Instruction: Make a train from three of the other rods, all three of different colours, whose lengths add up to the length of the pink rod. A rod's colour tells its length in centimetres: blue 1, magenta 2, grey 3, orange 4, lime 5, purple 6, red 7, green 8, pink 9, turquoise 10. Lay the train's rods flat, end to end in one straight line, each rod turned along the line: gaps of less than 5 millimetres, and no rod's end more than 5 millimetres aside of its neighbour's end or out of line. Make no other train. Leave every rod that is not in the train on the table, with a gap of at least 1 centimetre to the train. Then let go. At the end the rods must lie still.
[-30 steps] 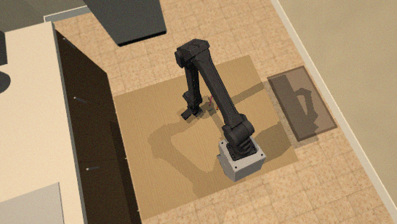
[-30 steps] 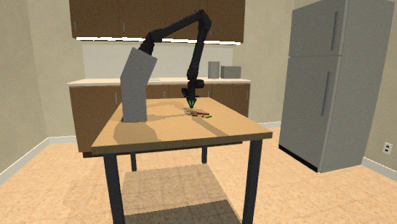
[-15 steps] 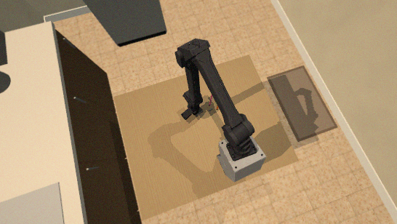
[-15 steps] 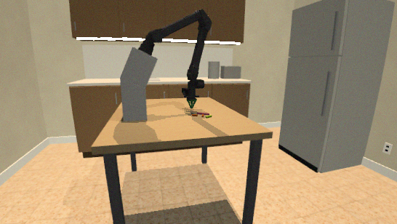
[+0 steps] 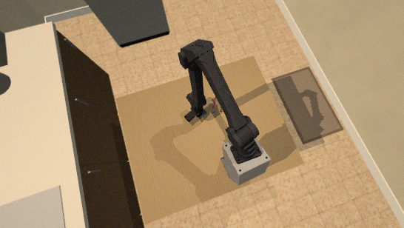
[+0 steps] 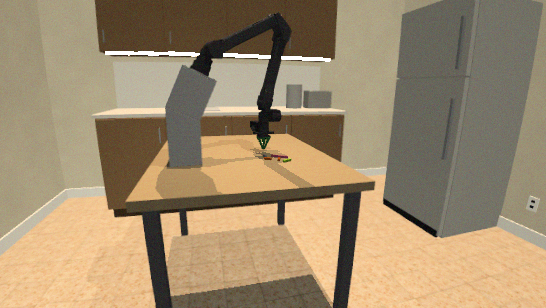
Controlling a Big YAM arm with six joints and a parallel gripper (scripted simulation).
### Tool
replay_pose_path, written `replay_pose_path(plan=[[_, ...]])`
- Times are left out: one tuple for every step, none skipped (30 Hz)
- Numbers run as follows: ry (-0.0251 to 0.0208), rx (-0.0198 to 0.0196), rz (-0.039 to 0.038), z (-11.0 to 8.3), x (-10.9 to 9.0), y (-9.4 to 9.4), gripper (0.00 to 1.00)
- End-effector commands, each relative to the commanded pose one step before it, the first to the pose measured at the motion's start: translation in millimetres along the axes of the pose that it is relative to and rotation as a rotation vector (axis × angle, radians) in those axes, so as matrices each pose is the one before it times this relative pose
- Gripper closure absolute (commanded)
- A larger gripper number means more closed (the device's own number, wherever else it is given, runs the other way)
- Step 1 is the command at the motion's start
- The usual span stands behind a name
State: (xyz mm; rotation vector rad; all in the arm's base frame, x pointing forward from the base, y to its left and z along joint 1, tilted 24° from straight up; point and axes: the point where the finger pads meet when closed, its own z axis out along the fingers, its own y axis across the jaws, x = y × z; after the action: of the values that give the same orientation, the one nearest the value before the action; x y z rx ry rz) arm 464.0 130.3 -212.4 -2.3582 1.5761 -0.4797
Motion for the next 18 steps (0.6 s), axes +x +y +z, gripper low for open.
replay_pose_path(plan=[[0.00090, 0.00996, 0.00052, -3.76, 5.88, -2.45, 0.96], [0.00000, 0.00000, 0.00000, 0.00, 0.00, 0.00, 0.96], [0.00000, 0.00000, 0.00000, 0.00, 0.00, 0.00, 0.96], [0.00000, 0.00000, 0.00000, 0.00, 0.00, 0.00, 0.96], [0.00000, 0.00001, -0.00001, 0.00, 0.00, -0.03, 0.96], [-0.00001, 0.00001, -0.00003, -0.01, -0.01, -0.06, 0.96], [-0.00002, 0.00001, -0.00005, -0.01, -0.02, -0.11, 0.96], [-0.00002, 0.00002, -0.00008, -0.01, -0.02, -0.16, 0.96], [-0.00003, 0.00003, -0.00009, -0.02, -0.03, -0.20, 0.96], [0.00000, 0.00000, 0.00000, 0.00, 0.00, 0.00, 0.96], [0.00000, 0.00000, 0.00000, 0.00, 0.00, 0.00, 0.96], [-0.00003, 0.00003, -0.00011, -0.02, -0.04, -0.24, 0.96], [-0.00004, 0.00004, -0.00013, -0.02, -0.04, -0.27, 0.96], [-0.00004, 0.00004, -0.00013, -0.02, -0.04, -0.28, 0.96], [-0.00004, 0.00004, -0.00013, -0.02, -0.04, -0.28, 0.96], [-0.00004, 0.00004, -0.00013, -0.02, -0.04, -0.27, 0.96], [-0.00003, 0.00003, -0.00011, -0.02, -0.04, -0.24, 0.96], [-0.00003, 0.00003, -0.00010, -0.02, -0.03, -0.20, 0.96]])
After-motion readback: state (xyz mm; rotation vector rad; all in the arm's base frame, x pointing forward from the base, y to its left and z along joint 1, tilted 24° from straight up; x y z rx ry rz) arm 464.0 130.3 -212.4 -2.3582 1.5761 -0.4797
